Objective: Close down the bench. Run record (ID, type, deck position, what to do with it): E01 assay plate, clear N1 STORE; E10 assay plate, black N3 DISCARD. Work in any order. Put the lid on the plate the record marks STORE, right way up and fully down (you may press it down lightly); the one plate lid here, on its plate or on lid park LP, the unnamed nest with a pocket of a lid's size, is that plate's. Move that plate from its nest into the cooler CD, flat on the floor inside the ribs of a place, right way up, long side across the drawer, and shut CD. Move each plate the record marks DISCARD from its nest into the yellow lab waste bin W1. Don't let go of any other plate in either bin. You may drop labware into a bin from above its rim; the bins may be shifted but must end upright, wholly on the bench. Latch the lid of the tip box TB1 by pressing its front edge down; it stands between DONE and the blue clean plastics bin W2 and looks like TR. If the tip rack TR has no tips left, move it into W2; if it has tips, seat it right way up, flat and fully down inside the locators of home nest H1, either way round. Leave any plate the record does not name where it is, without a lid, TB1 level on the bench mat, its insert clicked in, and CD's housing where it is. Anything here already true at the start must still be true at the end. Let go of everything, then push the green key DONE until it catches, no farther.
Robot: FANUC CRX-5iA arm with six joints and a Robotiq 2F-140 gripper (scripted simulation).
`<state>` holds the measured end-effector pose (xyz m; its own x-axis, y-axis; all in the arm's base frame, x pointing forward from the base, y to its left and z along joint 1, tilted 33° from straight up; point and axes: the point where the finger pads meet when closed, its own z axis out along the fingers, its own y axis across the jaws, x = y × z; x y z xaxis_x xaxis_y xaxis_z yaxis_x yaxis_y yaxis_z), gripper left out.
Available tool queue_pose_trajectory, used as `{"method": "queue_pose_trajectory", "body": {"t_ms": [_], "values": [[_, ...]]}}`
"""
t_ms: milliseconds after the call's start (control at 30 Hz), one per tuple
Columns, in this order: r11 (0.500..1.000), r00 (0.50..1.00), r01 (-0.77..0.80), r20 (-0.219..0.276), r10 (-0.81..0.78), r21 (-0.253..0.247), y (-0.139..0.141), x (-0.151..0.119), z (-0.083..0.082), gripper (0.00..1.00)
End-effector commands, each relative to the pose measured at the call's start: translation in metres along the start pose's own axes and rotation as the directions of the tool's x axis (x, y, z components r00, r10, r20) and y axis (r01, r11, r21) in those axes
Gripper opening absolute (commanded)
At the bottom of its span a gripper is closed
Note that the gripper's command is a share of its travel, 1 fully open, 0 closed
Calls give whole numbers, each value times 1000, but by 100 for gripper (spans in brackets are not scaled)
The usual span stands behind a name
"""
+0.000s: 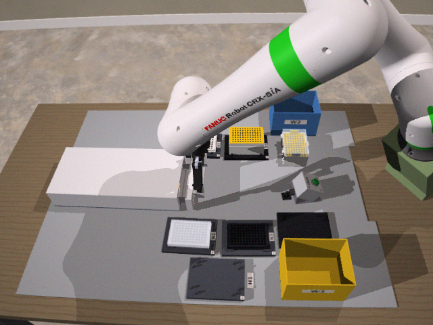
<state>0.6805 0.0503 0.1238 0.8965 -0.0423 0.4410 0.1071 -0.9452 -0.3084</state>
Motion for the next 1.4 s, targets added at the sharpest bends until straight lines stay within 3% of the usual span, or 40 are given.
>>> {"method": "queue_pose_trajectory", "body": {"t_ms": [0, 433, 467, 1367], "values": [[1000, 1000, 0, 0, 0, 0, 0, 0, 2, 87], [1000, 1000, 0, 0, 0, 0, 0, 0, 9, 87], [1000, 1000, 0, 0, 0, 0, 0, 0, 9, 66], [1000, 1000, 0, 0, 0, 0, 0, 0, 9, 55]]}}
